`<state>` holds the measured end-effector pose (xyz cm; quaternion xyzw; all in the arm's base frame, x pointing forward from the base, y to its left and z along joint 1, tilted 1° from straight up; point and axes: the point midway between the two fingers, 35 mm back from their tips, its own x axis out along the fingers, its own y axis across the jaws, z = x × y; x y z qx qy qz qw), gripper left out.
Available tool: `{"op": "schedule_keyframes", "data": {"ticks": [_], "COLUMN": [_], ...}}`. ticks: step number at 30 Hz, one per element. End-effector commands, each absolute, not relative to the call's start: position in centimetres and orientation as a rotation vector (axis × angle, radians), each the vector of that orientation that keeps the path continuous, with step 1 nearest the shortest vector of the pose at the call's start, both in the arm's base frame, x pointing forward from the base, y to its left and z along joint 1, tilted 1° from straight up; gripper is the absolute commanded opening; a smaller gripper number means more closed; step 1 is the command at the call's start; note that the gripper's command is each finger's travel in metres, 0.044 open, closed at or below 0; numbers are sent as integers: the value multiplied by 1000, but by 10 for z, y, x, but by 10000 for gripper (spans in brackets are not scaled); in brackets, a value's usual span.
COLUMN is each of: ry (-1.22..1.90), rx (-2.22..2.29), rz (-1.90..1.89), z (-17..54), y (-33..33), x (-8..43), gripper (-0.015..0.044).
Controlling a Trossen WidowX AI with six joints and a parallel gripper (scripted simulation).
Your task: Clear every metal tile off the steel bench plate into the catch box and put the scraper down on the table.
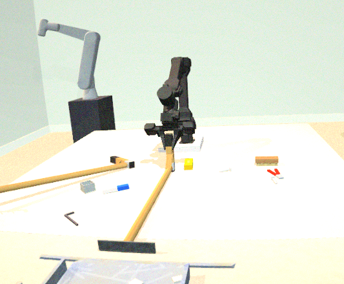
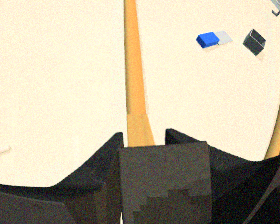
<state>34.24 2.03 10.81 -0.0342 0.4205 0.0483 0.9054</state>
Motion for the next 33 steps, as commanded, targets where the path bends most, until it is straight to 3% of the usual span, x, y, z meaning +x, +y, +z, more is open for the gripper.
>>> {"op": "schedule_keyframes", "data": {"ticks": [1, 33], "ry": [866, 858], "rx": [-70, -65], "rz": [105, 105], "z": [108, 109], "y": [27, 68], "x": [341, 329], "gripper": [0, 0]}}
